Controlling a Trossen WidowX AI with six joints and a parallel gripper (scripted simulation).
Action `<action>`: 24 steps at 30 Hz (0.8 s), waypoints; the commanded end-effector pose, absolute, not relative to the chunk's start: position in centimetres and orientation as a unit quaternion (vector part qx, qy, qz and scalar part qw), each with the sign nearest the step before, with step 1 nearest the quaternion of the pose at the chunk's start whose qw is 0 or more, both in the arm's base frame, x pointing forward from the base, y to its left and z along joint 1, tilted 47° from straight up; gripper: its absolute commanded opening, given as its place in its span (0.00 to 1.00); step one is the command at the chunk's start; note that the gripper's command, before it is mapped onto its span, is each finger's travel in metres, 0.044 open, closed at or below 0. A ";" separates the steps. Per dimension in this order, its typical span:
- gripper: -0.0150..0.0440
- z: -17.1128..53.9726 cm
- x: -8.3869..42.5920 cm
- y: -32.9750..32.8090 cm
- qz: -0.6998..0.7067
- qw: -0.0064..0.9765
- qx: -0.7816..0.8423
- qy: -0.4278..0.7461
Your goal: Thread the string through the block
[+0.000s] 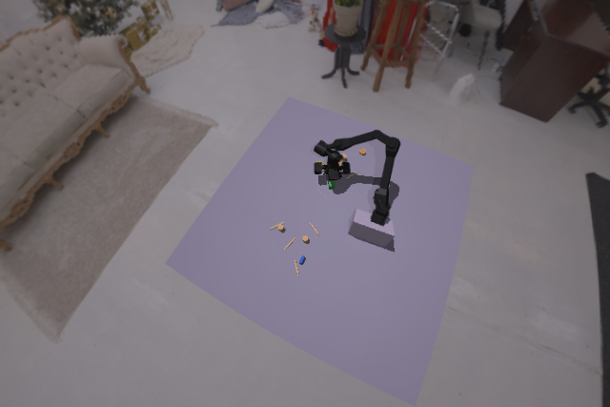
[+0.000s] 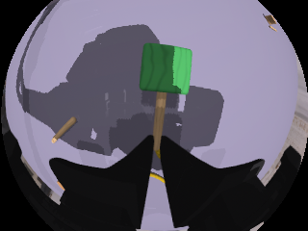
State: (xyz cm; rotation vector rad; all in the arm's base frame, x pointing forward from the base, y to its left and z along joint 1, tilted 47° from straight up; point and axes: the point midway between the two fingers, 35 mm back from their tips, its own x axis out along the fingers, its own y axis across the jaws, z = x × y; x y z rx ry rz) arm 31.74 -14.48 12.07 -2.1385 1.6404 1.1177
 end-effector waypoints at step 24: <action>0.43 10.1 30.5 -12.8 0.381 0.112 -0.728 0.558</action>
